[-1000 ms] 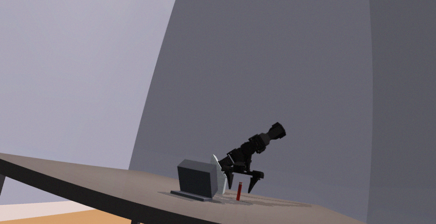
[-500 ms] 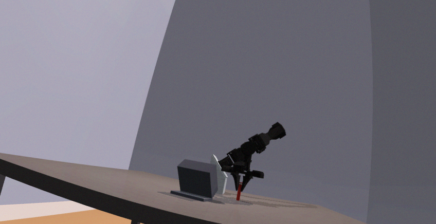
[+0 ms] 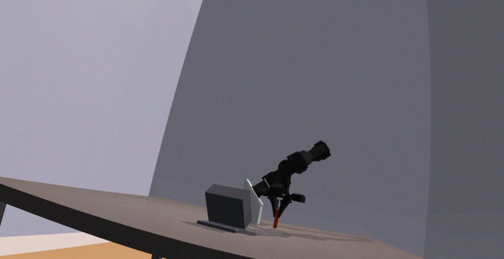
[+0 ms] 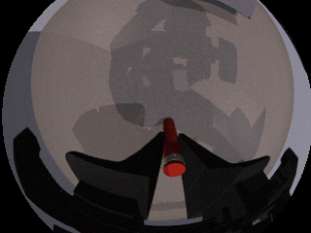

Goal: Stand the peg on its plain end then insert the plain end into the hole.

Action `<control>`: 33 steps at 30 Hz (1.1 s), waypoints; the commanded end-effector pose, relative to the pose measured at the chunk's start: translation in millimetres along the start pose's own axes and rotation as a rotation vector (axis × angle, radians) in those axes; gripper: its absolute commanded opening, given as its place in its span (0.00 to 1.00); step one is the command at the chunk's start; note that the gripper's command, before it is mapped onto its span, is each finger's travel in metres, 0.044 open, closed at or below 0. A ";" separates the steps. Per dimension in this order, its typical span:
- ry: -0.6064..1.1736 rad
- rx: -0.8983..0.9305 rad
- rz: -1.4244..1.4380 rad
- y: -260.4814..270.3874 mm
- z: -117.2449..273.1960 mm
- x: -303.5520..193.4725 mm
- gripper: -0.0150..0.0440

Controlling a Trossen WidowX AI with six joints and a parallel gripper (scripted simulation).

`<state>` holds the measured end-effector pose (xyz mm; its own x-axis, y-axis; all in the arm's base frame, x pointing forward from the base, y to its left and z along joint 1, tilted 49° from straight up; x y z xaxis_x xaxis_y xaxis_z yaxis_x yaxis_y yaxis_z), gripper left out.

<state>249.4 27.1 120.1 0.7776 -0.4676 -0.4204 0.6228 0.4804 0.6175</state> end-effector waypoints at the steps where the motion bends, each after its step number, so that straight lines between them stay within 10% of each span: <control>1: -0.006 -0.001 0.003 0.4 13.9 2.2 0.25; 33: -0.079 0.013 -0.034 -10.3 59.7 15.8 0.25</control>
<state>250.2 -28.4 150.1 0.7560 -0.5238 -0.3925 0.6382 0.4567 0.6198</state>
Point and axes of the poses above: the point midway between the two fingers, 35 mm back from their tips, its own z axis back along the fingers, its own y axis across the jaws, x = y × z, the point moved 9 cm from there along z, back along the fingers, and after that the axes turned 15 degrees about -z, right-handed, at the moved point
